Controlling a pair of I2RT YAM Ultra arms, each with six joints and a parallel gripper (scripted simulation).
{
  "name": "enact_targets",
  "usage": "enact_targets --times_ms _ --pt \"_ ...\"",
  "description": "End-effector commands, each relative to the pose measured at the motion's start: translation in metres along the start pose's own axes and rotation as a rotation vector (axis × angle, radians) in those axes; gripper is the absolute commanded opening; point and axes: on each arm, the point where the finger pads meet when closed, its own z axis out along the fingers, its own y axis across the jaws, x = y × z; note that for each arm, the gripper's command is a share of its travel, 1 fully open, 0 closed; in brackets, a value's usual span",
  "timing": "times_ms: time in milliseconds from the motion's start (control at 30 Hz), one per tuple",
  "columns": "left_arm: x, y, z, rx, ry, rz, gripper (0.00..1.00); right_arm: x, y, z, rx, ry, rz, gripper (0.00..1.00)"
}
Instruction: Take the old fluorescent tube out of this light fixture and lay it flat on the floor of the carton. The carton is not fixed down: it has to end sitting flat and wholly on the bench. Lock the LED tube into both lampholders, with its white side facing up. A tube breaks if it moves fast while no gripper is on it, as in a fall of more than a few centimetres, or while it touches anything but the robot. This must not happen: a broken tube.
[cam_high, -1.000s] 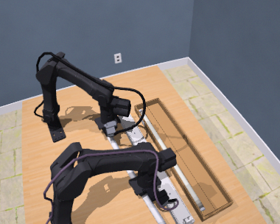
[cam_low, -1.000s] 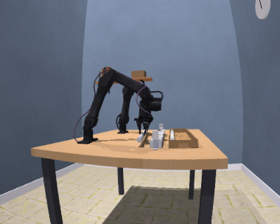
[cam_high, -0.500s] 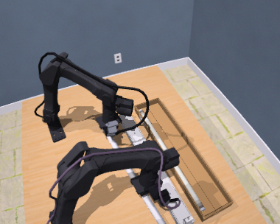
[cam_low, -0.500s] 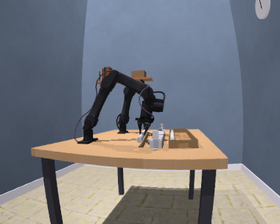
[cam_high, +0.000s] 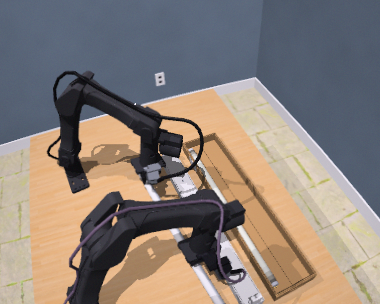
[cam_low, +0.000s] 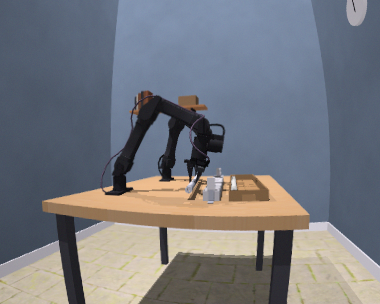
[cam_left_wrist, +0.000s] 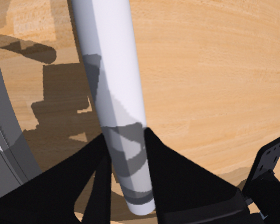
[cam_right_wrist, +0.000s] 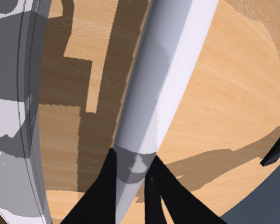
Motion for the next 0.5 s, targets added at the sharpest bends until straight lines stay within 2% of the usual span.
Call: enact_targets --times_ms 0,33,100,167,233,333,433,467 --pt "-0.007 -0.001 -0.009 0.010 -0.030 0.018 0.11 0.004 0.006 -0.022 -0.064 -0.002 0.002 0.11" --pt "-0.001 -0.006 0.002 0.040 -0.006 0.012 0.11 0.004 0.010 -0.021 -0.074 -0.002 0.002 0.11" --pt "-0.001 -0.006 0.002 0.040 -0.006 0.012 0.11 0.004 0.010 -0.021 -0.074 -0.002 0.002 0.11" --pt "-0.001 -0.004 0.015 0.039 -0.007 0.013 0.11 0.003 0.000 0.003 -0.008 -0.004 0.003 0.11" --pt "-0.004 -0.001 0.010 0.024 -0.019 0.017 0.11 0.004 0.004 0.006 -0.006 -0.002 0.003 0.11" --pt "-0.006 0.000 -0.001 -0.004 -0.039 0.021 0.11 0.003 0.008 -0.007 -0.053 -0.004 0.004 0.11" --pt "-0.002 -0.002 0.017 0.031 -0.010 0.016 0.11 0.005 0.004 0.012 0.000 0.006 0.003 0.11" --pt "-0.005 0.001 0.014 0.017 -0.021 0.018 0.11 0.005 0.007 0.003 -0.030 0.006 0.004 0.11"
